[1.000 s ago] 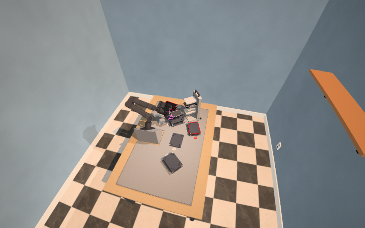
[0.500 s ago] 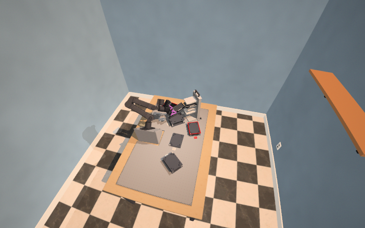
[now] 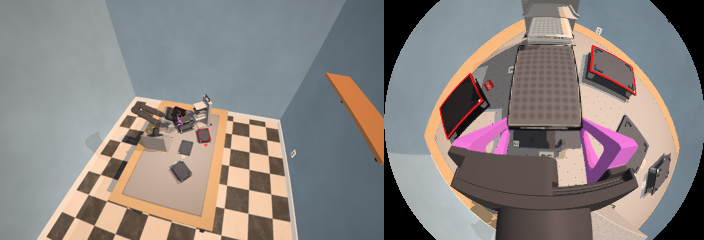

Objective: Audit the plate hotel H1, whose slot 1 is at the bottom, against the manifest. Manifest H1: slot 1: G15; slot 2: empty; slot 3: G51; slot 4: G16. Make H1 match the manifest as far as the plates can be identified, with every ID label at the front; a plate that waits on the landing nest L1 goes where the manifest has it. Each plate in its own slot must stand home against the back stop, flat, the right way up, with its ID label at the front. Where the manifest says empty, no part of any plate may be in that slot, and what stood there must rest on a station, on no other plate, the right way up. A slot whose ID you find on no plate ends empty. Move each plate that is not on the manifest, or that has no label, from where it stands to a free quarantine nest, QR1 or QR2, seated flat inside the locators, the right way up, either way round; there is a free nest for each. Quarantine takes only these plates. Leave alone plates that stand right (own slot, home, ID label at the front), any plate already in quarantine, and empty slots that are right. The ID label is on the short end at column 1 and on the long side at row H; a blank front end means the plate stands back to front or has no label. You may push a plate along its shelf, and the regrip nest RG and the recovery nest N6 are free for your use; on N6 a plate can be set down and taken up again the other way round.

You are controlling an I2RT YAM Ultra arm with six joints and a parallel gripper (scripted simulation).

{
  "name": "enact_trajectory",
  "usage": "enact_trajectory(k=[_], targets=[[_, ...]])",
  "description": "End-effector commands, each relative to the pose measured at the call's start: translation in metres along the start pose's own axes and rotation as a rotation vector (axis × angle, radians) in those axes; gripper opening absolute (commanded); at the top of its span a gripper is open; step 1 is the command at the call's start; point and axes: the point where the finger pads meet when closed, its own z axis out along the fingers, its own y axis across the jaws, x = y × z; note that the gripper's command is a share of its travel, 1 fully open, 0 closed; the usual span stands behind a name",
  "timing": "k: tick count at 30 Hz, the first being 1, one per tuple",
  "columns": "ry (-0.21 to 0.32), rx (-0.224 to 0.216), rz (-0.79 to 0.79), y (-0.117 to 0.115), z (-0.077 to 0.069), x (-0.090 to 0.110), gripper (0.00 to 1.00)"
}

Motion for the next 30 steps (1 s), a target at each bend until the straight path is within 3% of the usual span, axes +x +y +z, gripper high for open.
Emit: enact_trajectory(k=[1, 30], targets=[[0.026, 0.027, 0.034, -0.009, 0.005, 0.011, 0.86], [0.022, 0.025, 0.030, -0.008, 0.013, 0.018, 0.86]])
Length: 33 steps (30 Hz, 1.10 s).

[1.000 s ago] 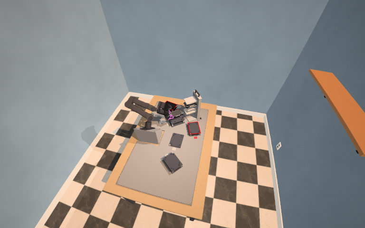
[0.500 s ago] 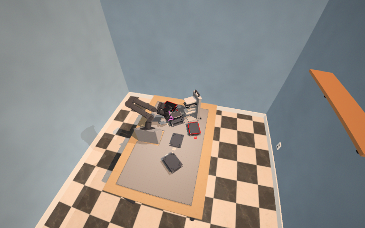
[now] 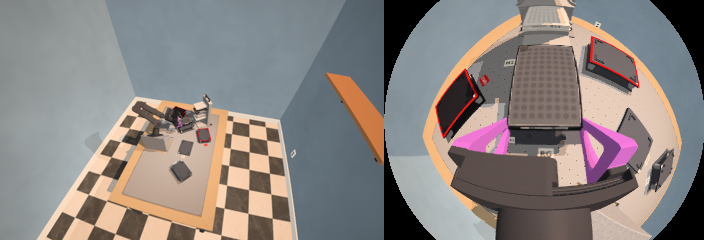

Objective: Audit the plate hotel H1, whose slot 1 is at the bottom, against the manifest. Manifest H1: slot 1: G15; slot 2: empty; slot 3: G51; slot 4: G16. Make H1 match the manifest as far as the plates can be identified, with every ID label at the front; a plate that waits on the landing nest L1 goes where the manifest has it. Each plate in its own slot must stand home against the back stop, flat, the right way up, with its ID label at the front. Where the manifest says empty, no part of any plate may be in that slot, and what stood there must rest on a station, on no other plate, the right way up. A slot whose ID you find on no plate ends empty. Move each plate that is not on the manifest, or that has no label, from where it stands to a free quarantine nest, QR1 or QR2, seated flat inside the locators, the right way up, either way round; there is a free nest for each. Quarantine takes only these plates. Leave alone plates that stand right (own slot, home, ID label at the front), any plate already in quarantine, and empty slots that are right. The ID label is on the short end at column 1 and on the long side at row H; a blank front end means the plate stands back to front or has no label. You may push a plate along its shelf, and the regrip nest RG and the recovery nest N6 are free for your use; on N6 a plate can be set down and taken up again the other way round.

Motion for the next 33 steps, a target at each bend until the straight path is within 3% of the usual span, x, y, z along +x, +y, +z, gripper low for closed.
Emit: enact_trajectory(k=[1, 33], targets=[[-0.010, 0.017, 0.010, -0.006, 0.004, 0.002, 0.86], [-0.010, 0.018, 0.009, -0.006, 0.013, 0.012, 0.86]])
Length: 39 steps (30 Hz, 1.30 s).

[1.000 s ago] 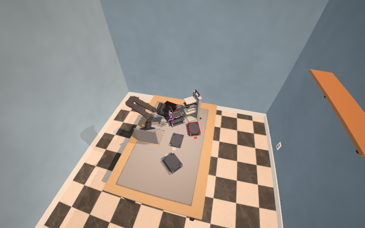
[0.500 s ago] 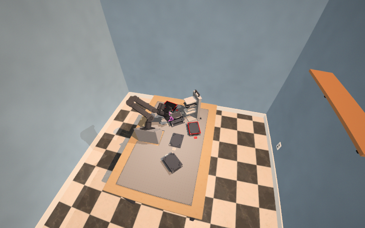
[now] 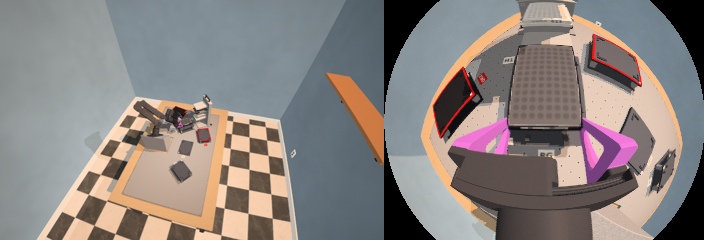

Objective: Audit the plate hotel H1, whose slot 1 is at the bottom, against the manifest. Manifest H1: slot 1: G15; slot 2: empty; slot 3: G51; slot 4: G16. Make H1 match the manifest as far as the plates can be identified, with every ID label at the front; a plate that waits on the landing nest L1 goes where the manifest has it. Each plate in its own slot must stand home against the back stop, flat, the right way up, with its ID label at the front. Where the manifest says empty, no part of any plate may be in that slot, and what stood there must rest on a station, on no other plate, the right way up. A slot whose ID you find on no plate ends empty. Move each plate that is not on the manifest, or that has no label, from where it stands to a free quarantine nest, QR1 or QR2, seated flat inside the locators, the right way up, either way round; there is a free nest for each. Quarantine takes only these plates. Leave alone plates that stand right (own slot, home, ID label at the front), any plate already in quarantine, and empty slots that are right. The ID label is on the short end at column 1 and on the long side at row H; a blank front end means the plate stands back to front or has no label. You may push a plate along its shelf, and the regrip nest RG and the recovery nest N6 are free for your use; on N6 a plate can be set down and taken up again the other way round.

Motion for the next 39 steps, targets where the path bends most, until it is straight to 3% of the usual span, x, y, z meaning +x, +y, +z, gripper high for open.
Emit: enact_trajectory(k=[1, 39], targets=[[-0.007, 0.018, 0.011, -0.006, 0.003, 0.004, 0.86], [-0.008, 0.018, 0.009, -0.006, 0.014, 0.016, 0.86]])
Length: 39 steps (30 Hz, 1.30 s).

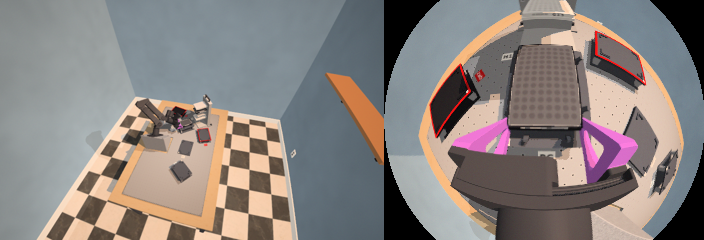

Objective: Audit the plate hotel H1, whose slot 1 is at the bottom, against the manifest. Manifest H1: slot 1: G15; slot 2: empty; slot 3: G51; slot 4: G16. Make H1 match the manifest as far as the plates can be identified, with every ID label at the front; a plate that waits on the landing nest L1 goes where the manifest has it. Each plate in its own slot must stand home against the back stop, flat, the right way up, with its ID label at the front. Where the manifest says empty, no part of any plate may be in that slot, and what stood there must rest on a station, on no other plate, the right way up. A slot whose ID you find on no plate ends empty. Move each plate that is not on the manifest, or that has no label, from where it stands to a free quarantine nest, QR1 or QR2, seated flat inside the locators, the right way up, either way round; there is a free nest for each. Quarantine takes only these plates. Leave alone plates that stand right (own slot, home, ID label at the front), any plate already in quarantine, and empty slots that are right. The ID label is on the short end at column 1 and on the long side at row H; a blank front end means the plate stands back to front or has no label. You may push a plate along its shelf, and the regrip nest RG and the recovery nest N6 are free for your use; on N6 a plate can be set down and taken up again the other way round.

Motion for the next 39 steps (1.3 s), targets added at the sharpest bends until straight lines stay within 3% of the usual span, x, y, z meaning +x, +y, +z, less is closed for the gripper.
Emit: enact_trajectory(k=[1, 27, 28, 39], targets=[[-0.007, 0.020, 0.012, -0.0066, 0.0021, 0.0048, 0.86], [-0.023, 0.010, 0.006, -0.0018, 0.0111, 0.0045, 0.86], [-0.023, 0.009, 0.005, -0.0015, 0.0118, 0.0046, 0.93], [-0.030, 0.009, 0.000, -0.0018, 0.0104, 0.0023, 0.93]])
